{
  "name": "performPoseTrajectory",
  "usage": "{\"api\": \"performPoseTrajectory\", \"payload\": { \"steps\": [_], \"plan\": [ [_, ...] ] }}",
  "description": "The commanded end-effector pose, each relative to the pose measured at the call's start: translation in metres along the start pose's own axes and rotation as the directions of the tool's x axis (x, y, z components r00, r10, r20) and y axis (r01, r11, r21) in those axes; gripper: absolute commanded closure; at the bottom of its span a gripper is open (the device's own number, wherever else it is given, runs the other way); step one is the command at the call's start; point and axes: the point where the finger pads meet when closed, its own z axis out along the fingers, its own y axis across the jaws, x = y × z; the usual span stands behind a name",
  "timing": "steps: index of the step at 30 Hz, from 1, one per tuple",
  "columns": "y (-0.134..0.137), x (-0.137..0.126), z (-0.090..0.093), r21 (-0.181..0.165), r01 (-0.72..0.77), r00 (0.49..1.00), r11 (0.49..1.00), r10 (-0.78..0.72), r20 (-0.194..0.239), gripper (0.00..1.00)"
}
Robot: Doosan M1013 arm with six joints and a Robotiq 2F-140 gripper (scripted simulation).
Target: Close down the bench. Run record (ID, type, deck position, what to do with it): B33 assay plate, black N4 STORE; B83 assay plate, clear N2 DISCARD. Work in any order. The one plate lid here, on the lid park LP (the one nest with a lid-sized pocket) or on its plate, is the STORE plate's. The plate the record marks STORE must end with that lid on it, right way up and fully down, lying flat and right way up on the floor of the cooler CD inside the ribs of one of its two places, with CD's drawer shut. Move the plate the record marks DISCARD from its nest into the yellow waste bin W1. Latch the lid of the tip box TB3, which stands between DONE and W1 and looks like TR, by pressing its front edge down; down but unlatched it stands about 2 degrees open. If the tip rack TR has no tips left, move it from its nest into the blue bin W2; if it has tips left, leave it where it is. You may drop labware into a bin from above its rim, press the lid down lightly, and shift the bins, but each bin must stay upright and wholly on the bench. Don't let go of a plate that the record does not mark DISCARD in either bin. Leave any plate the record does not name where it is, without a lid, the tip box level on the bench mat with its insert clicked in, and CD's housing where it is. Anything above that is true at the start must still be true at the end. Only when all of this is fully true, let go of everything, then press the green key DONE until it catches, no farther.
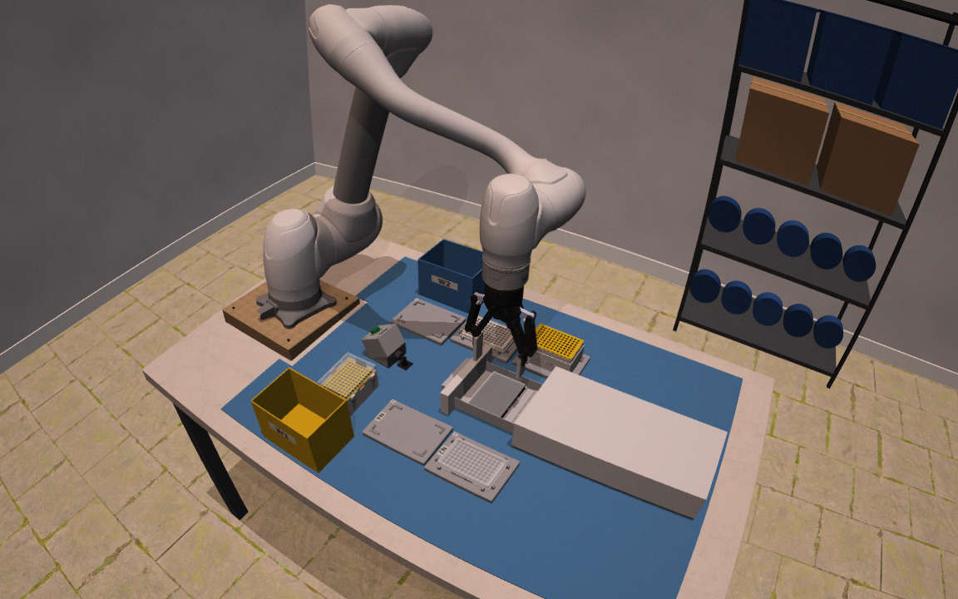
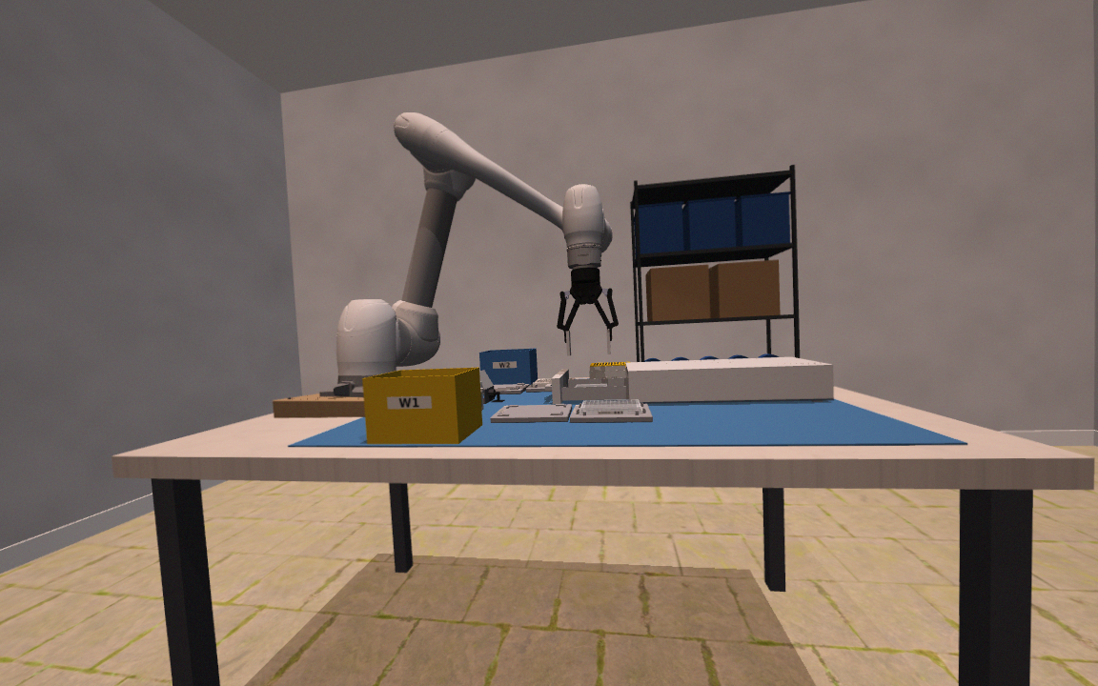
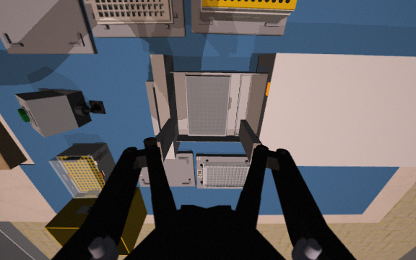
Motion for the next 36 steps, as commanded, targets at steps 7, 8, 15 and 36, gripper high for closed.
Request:
{"api": "performPoseTrajectory", "payload": {
  "steps": [7, 8, 15, 36],
  "plan": [
    [0.000, 0.000, -0.012, 0.000, 0.000, 1.000, 1.000, 0.000, 0.000, 0.34],
    [0.000, 0.000, -0.014, 0.000, 0.000, 1.000, 1.000, 0.000, 0.000, 0.34],
    [0.000, 0.000, -0.020, 0.000, 0.000, 1.000, 1.000, 0.000, 0.000, 0.34],
    [0.000, 0.000, -0.026, 0.000, 0.000, 1.000, 1.000, 0.000, 0.000, 0.34]
  ]
}}
